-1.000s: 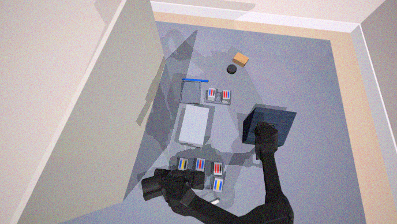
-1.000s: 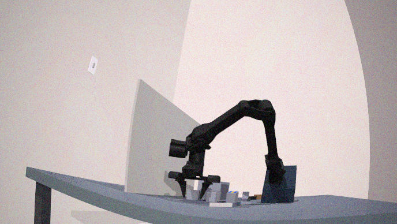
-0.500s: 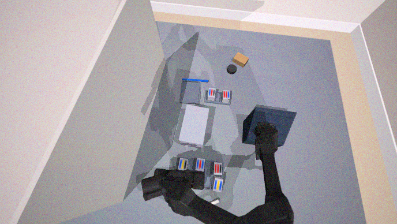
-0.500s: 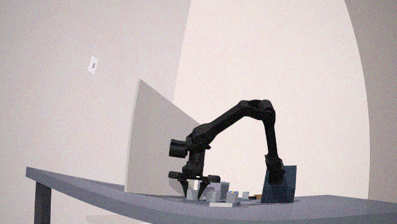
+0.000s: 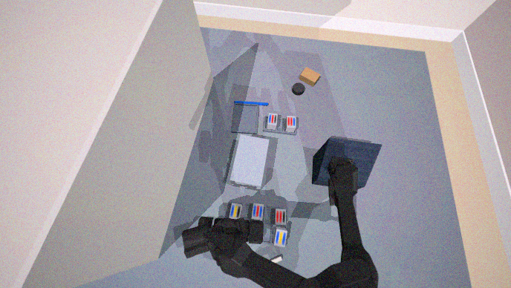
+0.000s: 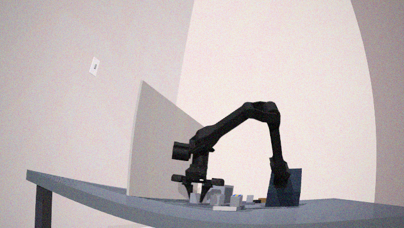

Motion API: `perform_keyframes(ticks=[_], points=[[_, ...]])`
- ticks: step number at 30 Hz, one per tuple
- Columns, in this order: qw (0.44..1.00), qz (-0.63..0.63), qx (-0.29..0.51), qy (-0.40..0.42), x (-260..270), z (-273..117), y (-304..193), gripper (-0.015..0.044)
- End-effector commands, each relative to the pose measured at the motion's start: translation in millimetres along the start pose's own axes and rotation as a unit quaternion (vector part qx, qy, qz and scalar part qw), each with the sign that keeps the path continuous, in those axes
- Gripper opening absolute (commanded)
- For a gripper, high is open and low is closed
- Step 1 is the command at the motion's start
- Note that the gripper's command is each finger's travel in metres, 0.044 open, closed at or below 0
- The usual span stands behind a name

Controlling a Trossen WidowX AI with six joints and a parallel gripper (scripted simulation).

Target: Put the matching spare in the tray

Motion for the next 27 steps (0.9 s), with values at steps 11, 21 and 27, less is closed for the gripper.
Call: perform_keyframes(ticks=[11,21,27], points=[[1.000,0.001,0.005,0.000,-2.7,-49.1,-1.3,0.0000],[1.000,0.003,0.005,0.000,-0.1,-78.9,-0.9,0.0000],[1.000,0.003,0.005,0.000,-0.1,-78.9,-0.9,0.0000]])
Point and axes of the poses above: the point midway between the two fingers, 35 mm back from their tips, its own z axis out along the fingers, its own x axis across the jaws, y = z × x, the point moved 8 cm from there along -z, back along the fingers, and after that the axes turned 1 degree about z, right-handed, at the moved point
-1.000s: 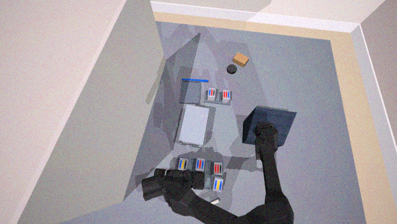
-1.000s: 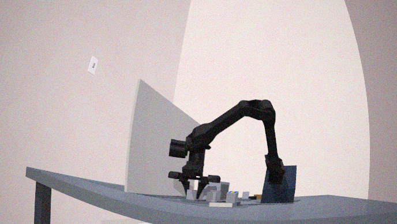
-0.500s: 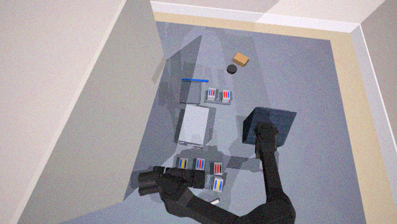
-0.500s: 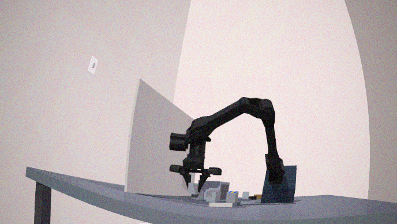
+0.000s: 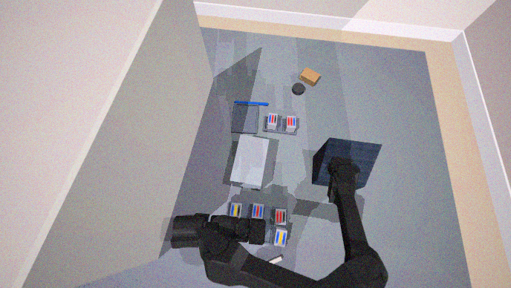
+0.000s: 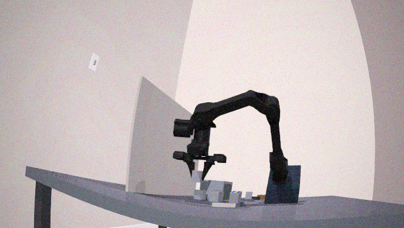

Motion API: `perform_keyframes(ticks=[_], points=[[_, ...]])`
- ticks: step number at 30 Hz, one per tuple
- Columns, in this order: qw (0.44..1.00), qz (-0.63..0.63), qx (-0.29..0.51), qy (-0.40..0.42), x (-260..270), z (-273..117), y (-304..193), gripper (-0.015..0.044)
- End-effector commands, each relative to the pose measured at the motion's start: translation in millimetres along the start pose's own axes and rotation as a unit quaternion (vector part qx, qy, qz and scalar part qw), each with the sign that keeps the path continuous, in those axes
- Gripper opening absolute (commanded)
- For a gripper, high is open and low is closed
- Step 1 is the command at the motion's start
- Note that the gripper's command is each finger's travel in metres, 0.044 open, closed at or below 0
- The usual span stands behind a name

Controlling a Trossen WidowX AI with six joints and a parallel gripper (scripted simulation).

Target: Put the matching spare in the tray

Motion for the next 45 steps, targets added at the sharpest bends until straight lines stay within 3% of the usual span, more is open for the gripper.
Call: perform_keyframes(ticks=[1,9,24,29,45], points=[[1.000,-0.006,-0.003,-0.005,-0.6,-4.4,2.6,0.0000],[1.000,-0.001,0.000,-0.002,-0.4,-4.9,0.8,0.0000],[1.000,-0.005,-0.001,-0.004,3.4,-73.7,8.2,0.0000],[1.000,-0.006,-0.001,-0.004,3.3,-76.8,7.7,0.0000],[0.999,0.011,0.026,-0.014,-45.4,-87.9,-89.1,0.0000]])
Point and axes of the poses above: the point midway between the two fingers, 35 mm back from their tips, its own z axis out along the fingers, its own x axis across the jaws, y = z × x, the point moved 8 cm from there along -z, back along the fingers, and after that the axes turned 1 degree about z, right-handed, at the moved point
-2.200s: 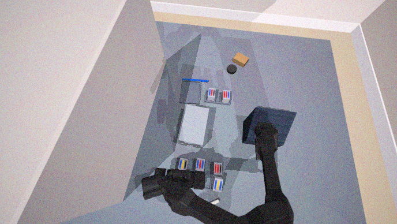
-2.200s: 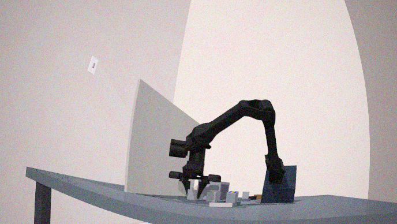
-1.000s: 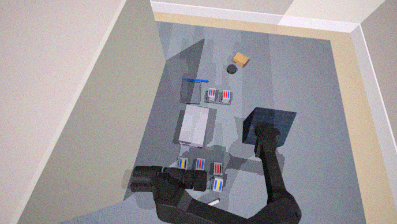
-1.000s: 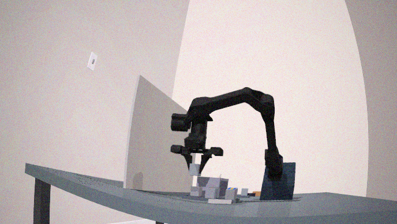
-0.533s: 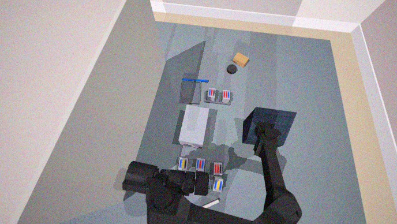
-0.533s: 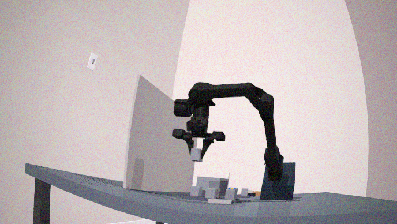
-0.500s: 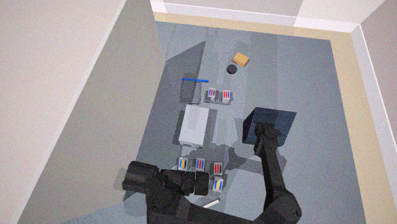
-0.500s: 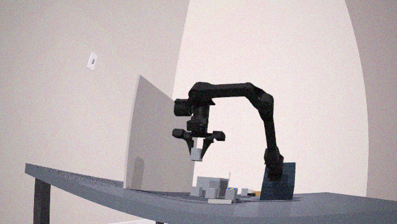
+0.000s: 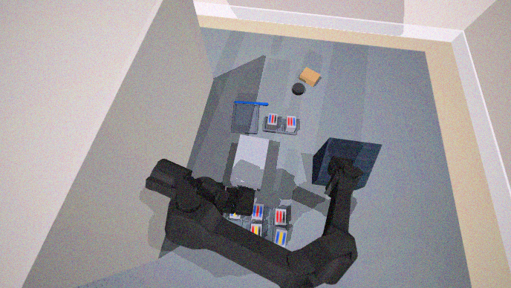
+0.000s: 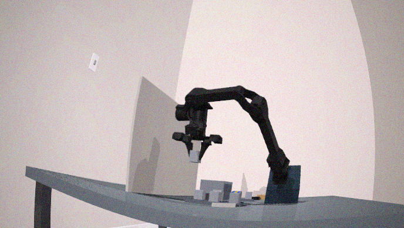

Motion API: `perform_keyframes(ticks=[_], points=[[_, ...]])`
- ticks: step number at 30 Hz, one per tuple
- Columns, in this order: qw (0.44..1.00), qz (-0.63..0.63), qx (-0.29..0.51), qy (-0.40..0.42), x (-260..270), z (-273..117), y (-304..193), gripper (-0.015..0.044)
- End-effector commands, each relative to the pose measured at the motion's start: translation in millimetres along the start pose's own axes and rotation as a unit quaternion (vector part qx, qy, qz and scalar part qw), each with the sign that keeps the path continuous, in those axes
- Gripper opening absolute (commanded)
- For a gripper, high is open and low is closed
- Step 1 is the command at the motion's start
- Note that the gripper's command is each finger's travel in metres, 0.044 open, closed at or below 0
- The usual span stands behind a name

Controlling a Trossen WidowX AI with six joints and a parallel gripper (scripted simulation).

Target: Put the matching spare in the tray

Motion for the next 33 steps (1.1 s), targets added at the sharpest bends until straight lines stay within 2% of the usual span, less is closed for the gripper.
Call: perform_keyframes(ticks=[1,17,33], points=[[1.000,0.004,0.011,-0.008,-13.2,-5.9,-33.1,0.0000],[1.000,0.003,0.019,-0.004,-30.8,-8.5,-148.1,0.0000],[1.000,-0.006,0.008,0.000,-13.4,-1.2,-267.2,0.0000]])
Point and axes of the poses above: the point midway between the two fingers, 35 mm back from their tips, its own z axis out along the fingers, its own x axis across the jaws, y = z × x, the point moved 8 cm from there along -z, back along the fingers, and after that the axes turned 1 degree about z, right-handed, at the moved point
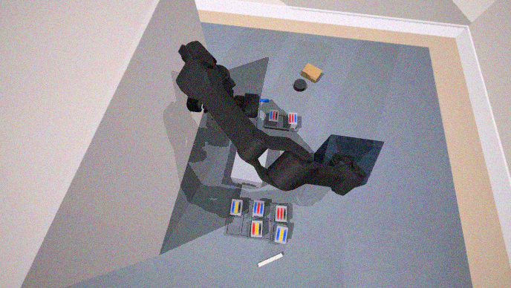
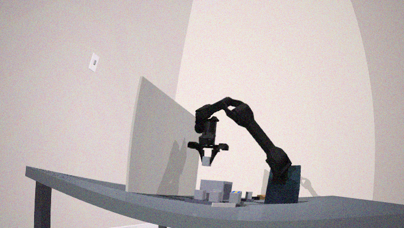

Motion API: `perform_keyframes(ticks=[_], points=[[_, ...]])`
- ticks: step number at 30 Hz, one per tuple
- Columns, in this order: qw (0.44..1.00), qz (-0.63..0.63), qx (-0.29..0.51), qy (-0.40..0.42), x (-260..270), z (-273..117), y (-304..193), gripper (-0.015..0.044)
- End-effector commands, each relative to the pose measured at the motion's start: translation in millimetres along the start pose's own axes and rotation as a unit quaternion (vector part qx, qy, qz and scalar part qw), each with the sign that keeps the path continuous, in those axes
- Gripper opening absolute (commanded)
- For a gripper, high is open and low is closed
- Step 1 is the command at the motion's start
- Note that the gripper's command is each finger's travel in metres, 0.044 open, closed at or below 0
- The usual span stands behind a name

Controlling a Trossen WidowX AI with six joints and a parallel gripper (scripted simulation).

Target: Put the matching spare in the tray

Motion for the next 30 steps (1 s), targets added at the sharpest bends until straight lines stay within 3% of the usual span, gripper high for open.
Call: perform_keyframes(ticks=[1,12,30], points=[[1.000,-0.007,0.000,-0.002,8.4,1.4,-35.7,0.0000],[1.000,-0.016,-0.016,0.000,38.2,15.4,-107.0,0.0000],[1.000,-0.016,-0.016,0.000,37.2,24.1,-108.8,0.0000]])
Point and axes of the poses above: the point midway between the two fingers, 35 mm back from their tips, its own z axis out along the fingers, its own x axis across the jaws, y = z × x, the point moved 8 cm from there along -z, back along the fingers, and after that the axes turned 1 degree about z, right-handed, at the moved point
